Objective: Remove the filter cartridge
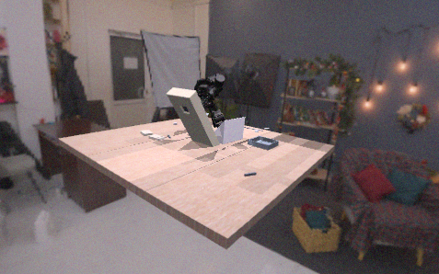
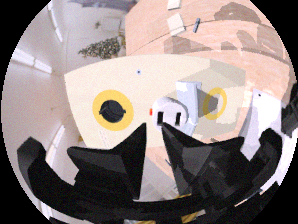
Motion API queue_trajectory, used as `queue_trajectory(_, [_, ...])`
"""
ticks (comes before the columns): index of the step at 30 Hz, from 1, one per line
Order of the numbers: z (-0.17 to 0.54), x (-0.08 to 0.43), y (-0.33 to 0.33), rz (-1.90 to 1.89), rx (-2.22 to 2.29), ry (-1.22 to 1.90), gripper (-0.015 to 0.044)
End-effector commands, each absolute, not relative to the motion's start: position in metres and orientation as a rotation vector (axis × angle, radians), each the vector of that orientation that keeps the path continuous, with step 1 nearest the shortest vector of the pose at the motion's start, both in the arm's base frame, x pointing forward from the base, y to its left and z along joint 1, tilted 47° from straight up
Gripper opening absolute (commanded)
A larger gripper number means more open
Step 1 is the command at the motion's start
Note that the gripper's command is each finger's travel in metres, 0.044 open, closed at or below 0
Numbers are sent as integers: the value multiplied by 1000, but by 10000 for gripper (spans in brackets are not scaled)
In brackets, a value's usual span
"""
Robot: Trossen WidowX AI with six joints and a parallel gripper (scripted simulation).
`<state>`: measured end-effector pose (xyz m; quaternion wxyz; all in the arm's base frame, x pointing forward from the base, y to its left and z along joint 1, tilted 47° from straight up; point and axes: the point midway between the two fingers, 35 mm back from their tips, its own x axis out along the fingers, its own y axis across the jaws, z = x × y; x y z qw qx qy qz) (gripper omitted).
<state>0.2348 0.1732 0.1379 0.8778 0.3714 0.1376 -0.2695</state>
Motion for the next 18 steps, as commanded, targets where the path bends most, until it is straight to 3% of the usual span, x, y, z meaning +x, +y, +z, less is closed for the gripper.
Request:
queue_trajectory(1, [137, 233, 171, -558, 782, 281, 89])
queue_trajectory(14, [181, 267, 219, -554, 791, 276, 89])
queue_trajectory(18, [196, 267, 235, -553, 797, 277, 194])
